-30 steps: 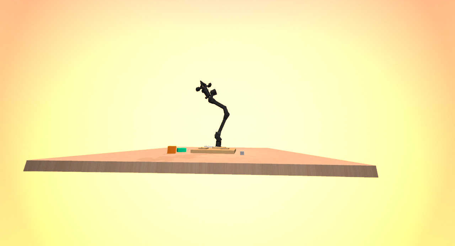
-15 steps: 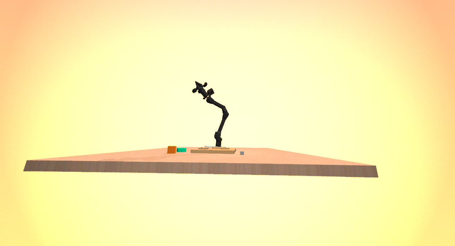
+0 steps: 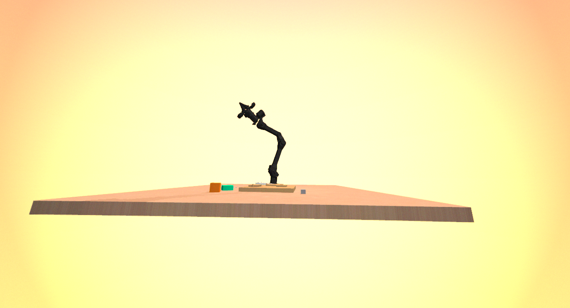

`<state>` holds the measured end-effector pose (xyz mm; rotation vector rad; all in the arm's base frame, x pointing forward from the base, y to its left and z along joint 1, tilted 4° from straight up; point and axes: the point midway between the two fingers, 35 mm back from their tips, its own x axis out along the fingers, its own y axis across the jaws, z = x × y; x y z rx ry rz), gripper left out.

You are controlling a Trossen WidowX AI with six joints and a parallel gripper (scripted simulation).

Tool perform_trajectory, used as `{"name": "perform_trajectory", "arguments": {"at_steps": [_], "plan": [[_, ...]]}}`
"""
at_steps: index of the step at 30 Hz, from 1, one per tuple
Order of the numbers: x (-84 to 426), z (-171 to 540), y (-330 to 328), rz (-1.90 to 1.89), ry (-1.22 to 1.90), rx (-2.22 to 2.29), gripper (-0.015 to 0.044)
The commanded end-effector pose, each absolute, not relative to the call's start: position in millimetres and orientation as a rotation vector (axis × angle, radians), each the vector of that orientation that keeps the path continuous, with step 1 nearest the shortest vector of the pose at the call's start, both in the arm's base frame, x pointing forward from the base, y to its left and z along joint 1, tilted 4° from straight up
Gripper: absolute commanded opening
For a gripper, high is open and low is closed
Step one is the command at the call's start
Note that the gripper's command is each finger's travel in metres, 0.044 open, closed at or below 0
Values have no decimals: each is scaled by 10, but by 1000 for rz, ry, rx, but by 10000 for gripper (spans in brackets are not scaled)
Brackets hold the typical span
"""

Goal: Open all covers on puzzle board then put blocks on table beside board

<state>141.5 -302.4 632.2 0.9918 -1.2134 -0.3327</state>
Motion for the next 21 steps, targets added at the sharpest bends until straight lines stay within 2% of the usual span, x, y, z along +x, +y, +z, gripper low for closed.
{"name": "perform_trajectory", "arguments": {"at_steps": [1,21], "plan": [[1592,6167,-3117,-365,-1158,1026,0],[2358,5555,-3199,-475,-883,1125,0]]}}
